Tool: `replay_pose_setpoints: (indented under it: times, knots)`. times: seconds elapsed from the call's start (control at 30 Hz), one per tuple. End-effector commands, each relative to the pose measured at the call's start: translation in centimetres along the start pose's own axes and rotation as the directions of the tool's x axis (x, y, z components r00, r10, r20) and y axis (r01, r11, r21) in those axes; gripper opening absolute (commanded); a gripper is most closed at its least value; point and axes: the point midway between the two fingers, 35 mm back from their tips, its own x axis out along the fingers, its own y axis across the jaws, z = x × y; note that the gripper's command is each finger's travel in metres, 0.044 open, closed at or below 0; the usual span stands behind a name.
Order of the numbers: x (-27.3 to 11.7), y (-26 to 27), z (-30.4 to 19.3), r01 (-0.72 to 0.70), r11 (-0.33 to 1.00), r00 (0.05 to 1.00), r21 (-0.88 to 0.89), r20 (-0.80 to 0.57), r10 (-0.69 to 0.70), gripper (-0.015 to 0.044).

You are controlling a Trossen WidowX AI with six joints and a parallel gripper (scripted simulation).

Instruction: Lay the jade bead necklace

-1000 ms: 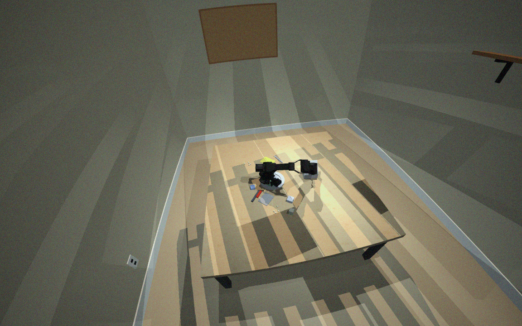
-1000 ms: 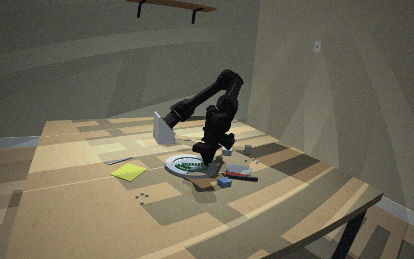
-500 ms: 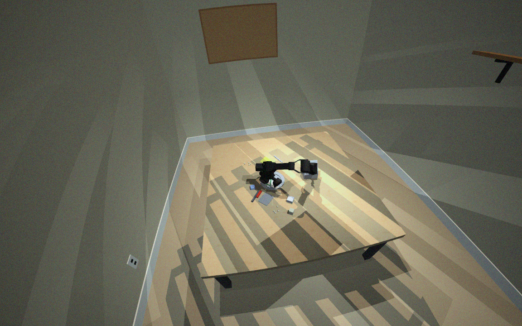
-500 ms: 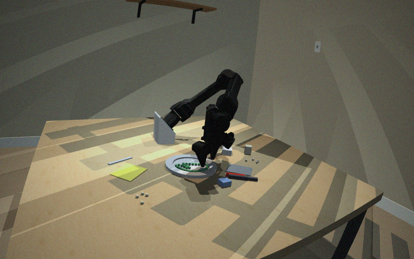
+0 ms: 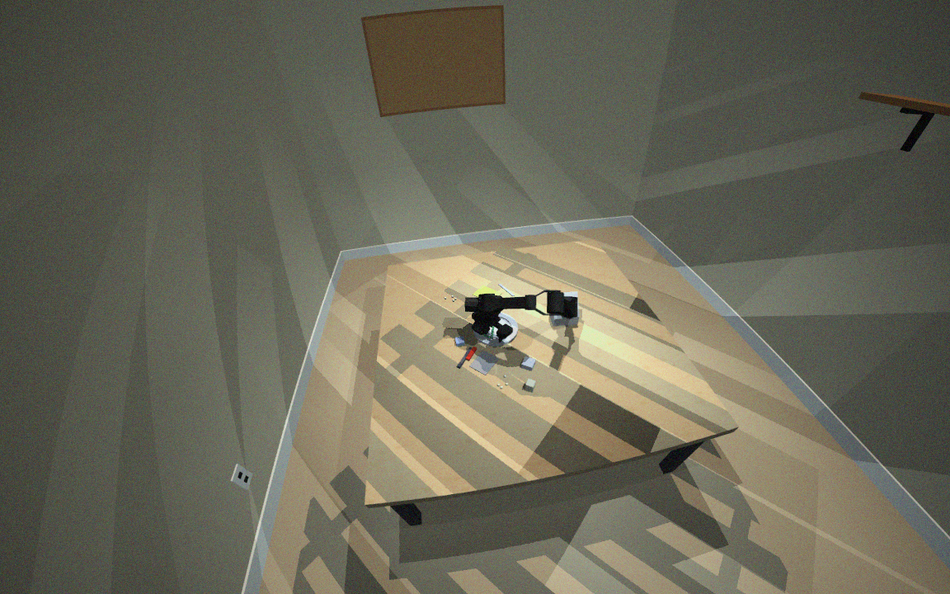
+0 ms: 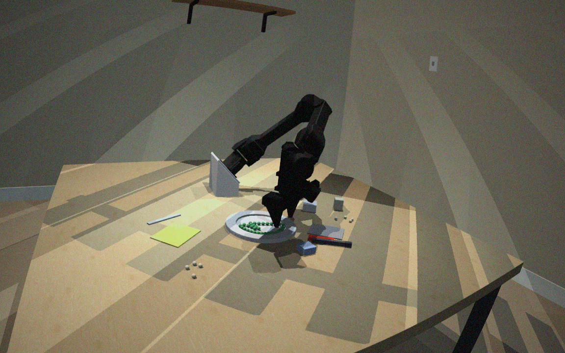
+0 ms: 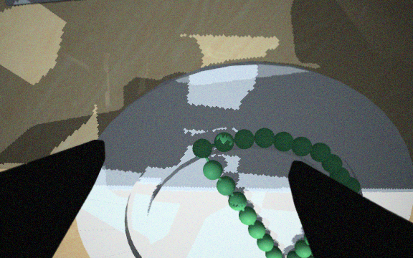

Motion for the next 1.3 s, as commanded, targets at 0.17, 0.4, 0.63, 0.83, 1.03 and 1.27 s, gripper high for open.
replay_pose_setpoints:
  times: [0.17,0.4,0.63,0.83,1.03,1.27]
  knots:
    - [-2.8,-0.7,-0.7,0.001,0.99,1.0,-0.141,0.001,-0.001,0.0282]
    - [-2.5,-0.8,-0.8,0.001,0.987,1.0,-0.161,0.001,0.0,0.012]
    - [-2.3,-0.9,-0.5,0.011,0.986,1.0,-0.169,0.009,-0.01,0.012]
    - [-1.6,-0.9,-0.6,0.009,0.986,1.0,-0.167,0.007,-0.008,0.012]
    - [-0.6,-0.8,-0.7,0.005,0.986,1.0,-0.165,0.005,-0.004,0.012]
    - [0.5,-0.8,-0.8,0.001,0.987,1.0,-0.162,0.002,0.0,0.012]
